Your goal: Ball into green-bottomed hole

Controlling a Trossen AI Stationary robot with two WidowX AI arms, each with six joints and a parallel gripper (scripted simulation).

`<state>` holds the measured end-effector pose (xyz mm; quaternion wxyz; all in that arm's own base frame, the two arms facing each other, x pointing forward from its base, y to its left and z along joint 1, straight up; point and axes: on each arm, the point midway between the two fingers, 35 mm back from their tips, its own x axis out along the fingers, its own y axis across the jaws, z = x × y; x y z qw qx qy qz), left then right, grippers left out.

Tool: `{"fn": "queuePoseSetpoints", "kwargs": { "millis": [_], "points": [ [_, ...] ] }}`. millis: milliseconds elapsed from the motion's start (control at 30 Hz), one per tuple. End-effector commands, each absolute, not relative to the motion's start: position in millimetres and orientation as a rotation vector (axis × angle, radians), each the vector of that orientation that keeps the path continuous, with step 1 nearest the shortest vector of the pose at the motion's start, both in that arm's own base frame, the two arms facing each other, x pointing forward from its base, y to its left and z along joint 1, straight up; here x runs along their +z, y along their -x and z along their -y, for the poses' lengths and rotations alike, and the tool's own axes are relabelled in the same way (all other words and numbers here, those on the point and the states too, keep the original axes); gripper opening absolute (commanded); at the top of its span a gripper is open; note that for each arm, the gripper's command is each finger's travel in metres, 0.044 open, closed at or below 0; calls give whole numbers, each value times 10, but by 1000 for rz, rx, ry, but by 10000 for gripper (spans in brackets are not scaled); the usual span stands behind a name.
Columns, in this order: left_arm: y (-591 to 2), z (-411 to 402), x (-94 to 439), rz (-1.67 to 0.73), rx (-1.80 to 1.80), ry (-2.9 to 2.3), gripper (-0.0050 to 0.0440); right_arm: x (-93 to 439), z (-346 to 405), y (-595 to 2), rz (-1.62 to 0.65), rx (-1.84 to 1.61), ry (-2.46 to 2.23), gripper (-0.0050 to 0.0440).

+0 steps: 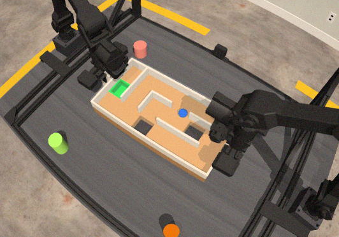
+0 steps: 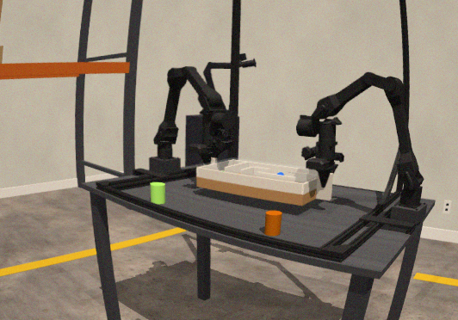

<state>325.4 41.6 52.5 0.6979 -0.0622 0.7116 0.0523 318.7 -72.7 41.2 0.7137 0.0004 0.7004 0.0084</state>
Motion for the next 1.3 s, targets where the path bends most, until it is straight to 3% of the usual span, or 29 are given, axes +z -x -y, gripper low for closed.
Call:
{"fn": "queuePoseSetpoints", "kwargs": {
  "millis": [0,1267],
  "points": [
    [-3285,-433,580,-1596,93,162,20,367,737,-3150,-1538,41,-23,20],
    [-3278,-430,542,-1580,97,158,20,406,735,-3155,-1555,38,-21,20]
  ]
}}
